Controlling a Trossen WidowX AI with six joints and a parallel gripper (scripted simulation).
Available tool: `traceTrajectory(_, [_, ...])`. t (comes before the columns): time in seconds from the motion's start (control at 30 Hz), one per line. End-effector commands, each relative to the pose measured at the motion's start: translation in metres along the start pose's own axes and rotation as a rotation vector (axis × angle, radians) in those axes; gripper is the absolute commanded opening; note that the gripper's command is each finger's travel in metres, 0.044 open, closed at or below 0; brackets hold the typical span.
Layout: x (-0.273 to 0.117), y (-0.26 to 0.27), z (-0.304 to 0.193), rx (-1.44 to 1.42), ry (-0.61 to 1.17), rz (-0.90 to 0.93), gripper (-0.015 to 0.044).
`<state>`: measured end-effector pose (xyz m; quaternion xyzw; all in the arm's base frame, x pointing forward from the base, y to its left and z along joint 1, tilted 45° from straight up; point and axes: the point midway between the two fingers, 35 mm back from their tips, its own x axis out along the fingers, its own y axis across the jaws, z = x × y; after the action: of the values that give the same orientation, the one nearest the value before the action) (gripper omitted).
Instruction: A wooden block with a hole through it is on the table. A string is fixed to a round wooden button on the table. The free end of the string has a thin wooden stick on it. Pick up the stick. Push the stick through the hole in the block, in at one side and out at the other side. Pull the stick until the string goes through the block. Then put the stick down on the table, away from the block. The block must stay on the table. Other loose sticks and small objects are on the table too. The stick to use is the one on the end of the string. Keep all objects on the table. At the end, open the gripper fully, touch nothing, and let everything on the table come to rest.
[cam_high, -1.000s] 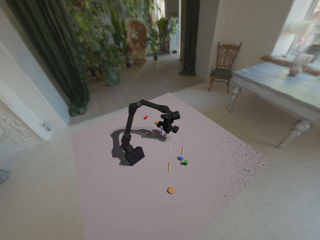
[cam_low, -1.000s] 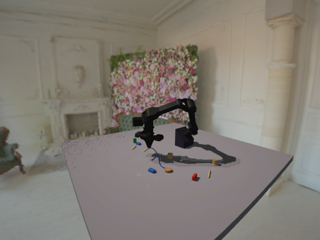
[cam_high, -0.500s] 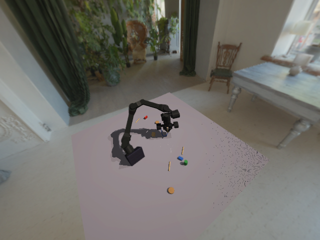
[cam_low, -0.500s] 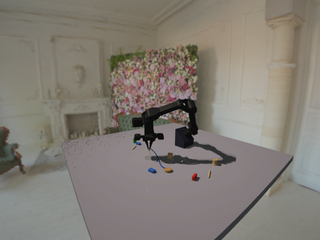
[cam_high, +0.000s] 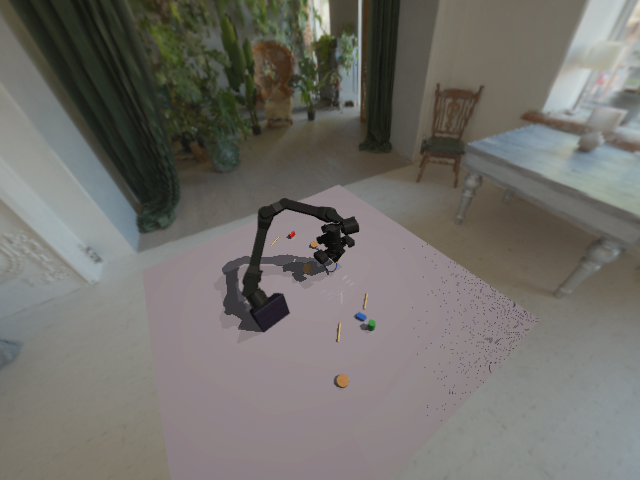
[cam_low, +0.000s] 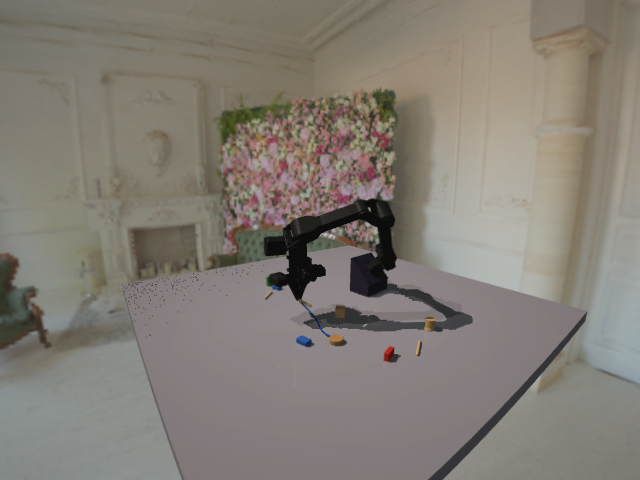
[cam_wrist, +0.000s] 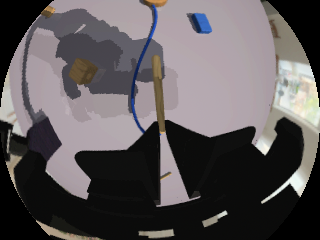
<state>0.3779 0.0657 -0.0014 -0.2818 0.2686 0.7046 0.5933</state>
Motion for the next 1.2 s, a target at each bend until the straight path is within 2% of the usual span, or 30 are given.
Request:
traceTrajectory(0.0, [-0.001,-0.003,0.005,-0.140,-0.004,-0.004,0.0000])
traceTrajectory(0.57, [0.000,-0.011,0.019,-0.745,-0.007,-0.005,0.0000])
traceTrajectory(1.17, [-0.001,-0.022,0.011,-0.740,-0.006,-0.010,0.0000])
